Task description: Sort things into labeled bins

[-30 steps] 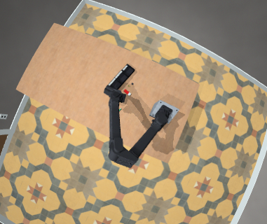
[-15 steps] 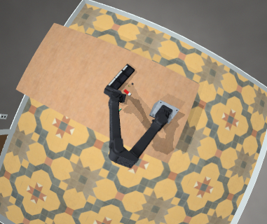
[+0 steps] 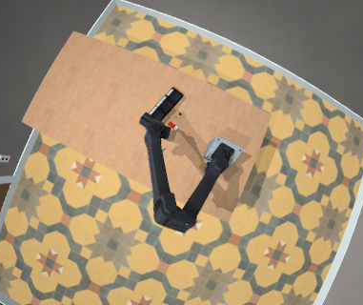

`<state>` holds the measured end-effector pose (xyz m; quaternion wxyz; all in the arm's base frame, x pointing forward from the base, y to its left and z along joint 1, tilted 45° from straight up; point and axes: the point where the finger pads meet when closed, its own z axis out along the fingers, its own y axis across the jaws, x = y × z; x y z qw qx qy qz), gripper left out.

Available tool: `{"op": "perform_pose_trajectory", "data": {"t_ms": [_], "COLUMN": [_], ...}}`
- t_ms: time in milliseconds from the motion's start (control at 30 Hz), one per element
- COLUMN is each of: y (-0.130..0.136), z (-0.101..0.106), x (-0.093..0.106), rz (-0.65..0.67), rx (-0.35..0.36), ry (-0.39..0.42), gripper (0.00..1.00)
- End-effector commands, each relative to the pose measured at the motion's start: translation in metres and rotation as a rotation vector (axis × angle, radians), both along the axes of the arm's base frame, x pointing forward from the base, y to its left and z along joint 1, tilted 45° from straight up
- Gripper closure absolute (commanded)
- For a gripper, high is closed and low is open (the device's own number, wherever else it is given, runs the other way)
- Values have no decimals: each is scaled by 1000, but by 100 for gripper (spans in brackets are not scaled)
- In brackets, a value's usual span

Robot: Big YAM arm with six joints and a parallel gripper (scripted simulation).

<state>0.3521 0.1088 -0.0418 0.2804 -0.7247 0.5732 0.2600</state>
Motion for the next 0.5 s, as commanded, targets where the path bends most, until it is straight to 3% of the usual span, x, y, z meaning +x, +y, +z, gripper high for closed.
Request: {"op": "perform_pose_trajectory", "data": {"t_ms": [0,467], "y": [-20,-25], "z": [21,16], "x": [24,22], "rz": [-14,-16], "rx": [0,2], "ry": [-63,-40], "gripper": [66,66]}}
